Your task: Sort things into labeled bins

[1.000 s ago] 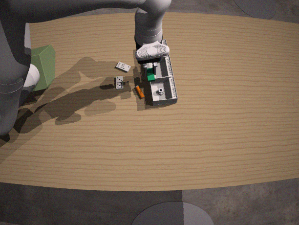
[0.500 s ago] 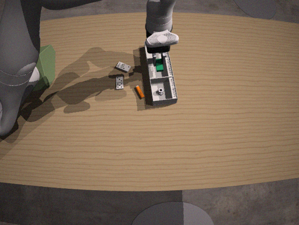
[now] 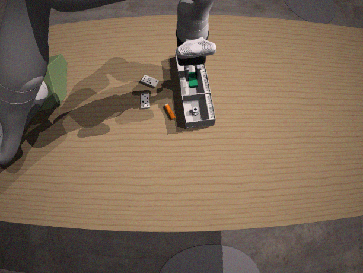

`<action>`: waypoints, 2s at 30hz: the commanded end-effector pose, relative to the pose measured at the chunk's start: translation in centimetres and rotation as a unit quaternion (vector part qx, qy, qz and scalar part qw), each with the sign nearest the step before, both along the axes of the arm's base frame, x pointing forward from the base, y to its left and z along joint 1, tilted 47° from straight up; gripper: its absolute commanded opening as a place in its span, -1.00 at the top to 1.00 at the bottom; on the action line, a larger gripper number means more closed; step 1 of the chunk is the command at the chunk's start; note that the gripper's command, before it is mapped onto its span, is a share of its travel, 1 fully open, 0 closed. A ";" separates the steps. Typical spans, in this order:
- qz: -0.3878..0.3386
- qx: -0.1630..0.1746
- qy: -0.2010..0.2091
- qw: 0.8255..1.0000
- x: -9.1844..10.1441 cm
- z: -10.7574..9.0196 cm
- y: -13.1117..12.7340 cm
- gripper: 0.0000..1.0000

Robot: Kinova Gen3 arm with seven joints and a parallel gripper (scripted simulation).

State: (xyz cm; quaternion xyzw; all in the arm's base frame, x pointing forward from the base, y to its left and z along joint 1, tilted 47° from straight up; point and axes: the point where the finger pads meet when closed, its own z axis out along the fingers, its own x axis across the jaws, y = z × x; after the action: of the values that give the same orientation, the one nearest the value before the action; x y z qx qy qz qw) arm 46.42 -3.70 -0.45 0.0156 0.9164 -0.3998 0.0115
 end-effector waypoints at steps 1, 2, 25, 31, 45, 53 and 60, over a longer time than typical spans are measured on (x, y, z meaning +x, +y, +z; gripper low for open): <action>0.001 0.001 -0.001 1.000 0.0 0.0 0.1 0.09; 0.001 0.001 -0.001 1.000 0.0 0.0 0.1 0.09; 0.001 0.001 -0.001 1.000 0.1 -2.5 -2.7 0.09; 0.001 0.001 -0.001 1.000 0.1 -3.4 -3.6 0.09; 0.001 0.001 -0.001 1.000 0.0 -3.4 -3.7 0.09; 0.001 0.001 -0.001 1.000 0.0 -3.4 -3.7 -0.24; 0.001 0.001 -0.001 1.000 0.1 -3.4 -3.7 -0.24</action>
State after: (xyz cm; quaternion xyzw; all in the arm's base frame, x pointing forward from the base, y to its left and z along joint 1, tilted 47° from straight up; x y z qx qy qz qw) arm 46.42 -7.48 -3.91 0.0156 0.9164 -0.3997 0.0116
